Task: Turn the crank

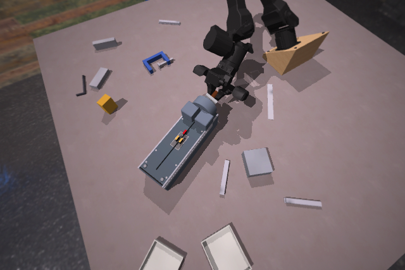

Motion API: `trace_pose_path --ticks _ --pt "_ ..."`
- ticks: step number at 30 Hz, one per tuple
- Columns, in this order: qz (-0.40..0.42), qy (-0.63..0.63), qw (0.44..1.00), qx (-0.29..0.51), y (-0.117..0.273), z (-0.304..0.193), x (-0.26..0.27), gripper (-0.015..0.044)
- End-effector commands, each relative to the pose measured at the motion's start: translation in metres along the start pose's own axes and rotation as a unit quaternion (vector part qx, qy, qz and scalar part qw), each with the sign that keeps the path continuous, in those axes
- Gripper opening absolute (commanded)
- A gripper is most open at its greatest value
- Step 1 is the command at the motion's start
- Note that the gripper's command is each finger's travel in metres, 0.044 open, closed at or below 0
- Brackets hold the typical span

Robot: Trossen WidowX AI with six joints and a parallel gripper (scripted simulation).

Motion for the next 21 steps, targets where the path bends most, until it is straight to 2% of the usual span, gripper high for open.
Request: trace_pose_path --ticks 1,21 --pt "0.012 0.004 1.000 -0.001 -0.0020 -0.0006 0.0069 0.0000" --pt "0.012 0.004 1.000 -0.001 -0.0015 0.0005 0.0121 0.0000"
Point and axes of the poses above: the point midway between the two fingers, 35 mm back from their tips, its own y axis back along the fingers, its own x axis across the jaws, z = x × y, the point moved 9 cm from there along y, back along the fingers, and after that the axes turned 11 degrees about y, right-handed, at the moved point
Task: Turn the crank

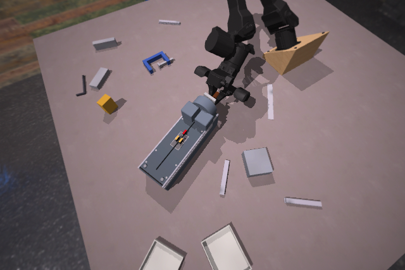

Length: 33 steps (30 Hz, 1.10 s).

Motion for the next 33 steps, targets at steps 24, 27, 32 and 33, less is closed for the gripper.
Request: trace_pose_path --ticks 24,27,32,33 --pt "0.012 0.006 1.000 -0.003 0.0005 0.0021 0.0118 0.0000" --pt "0.012 0.006 1.000 -0.003 0.0007 0.0024 0.0124 0.0000" --pt "0.012 0.006 1.000 -0.003 0.0011 0.0030 0.0135 0.0000" --pt "0.012 0.006 1.000 -0.003 0.0012 0.0032 0.0137 0.0000"
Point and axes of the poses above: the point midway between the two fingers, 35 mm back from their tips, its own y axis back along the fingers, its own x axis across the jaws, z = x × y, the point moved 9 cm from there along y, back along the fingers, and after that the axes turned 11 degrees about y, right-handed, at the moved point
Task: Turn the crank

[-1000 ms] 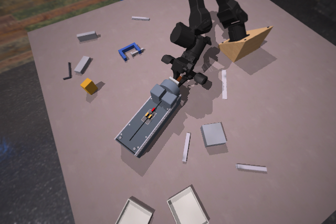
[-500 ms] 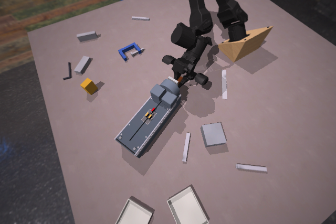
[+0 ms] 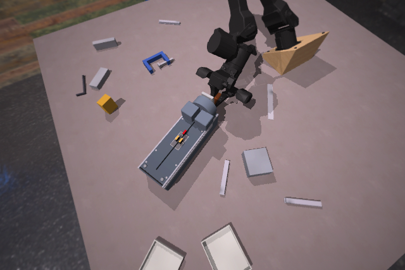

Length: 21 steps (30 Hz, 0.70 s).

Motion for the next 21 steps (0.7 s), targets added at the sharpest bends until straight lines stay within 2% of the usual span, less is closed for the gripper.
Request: trace_pose_path --ticks 1,21 --pt "0.011 0.007 1.000 -0.005 0.0010 0.0013 0.0069 0.0000" --pt "0.012 0.007 1.000 -0.005 0.0040 0.0050 0.0120 0.0000"
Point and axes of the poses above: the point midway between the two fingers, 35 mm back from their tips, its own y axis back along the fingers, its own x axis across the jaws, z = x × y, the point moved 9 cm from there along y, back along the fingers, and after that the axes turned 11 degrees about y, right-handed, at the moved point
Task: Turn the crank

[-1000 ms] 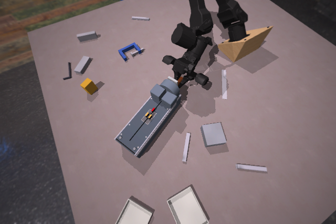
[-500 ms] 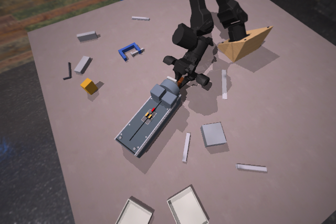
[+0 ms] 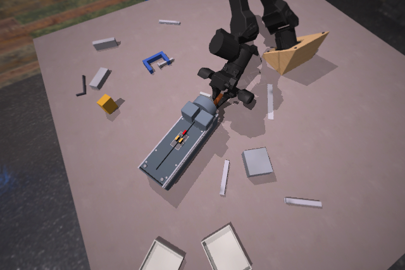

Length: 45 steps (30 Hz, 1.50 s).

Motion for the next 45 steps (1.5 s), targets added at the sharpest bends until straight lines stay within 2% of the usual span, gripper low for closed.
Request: trace_pose_path --ticks 1,45 --pt "0.009 0.007 1.000 -0.006 0.003 0.003 0.007 0.0000" --pt "0.010 0.006 1.000 -0.006 0.032 0.033 0.009 0.0000"
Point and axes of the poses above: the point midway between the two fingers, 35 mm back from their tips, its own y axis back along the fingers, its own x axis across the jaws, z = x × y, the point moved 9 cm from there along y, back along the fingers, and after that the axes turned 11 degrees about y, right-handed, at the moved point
